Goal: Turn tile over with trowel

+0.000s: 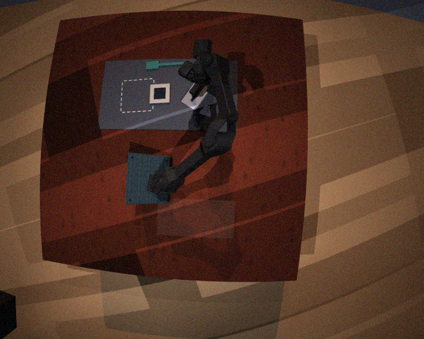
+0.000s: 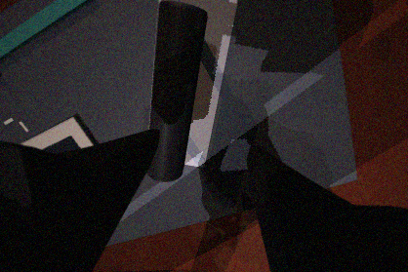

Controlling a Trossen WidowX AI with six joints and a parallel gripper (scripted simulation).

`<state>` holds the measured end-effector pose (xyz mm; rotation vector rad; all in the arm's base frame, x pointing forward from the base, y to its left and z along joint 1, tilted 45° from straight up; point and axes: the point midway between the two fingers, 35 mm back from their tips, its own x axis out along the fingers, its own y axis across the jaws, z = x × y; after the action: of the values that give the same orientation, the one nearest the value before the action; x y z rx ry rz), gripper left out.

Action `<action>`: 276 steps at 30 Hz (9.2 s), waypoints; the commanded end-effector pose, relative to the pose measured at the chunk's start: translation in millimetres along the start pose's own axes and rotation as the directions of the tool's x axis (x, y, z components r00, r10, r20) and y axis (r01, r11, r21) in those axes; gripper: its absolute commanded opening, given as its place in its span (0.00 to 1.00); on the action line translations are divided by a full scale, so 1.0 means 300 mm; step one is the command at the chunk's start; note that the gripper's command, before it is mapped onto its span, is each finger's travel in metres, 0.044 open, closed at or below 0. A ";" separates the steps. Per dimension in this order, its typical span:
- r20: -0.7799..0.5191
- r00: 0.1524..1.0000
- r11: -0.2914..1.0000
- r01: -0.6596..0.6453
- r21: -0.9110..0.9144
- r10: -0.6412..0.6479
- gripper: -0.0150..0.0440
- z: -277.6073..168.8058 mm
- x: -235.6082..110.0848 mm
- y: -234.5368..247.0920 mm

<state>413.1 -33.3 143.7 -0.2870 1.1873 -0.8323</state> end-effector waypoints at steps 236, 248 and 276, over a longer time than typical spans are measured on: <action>-0.007 1.000 -0.458 -0.007 -0.889 -0.002 0.47 0.051 0.137 0.095; -0.007 1.000 -0.711 -0.006 -0.704 -0.002 0.47 0.051 0.137 0.095; -0.007 1.000 -0.711 -0.006 -0.703 -0.002 0.71 0.051 0.129 0.095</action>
<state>444.1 -45.9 103.7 -2.0861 1.5942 1.0188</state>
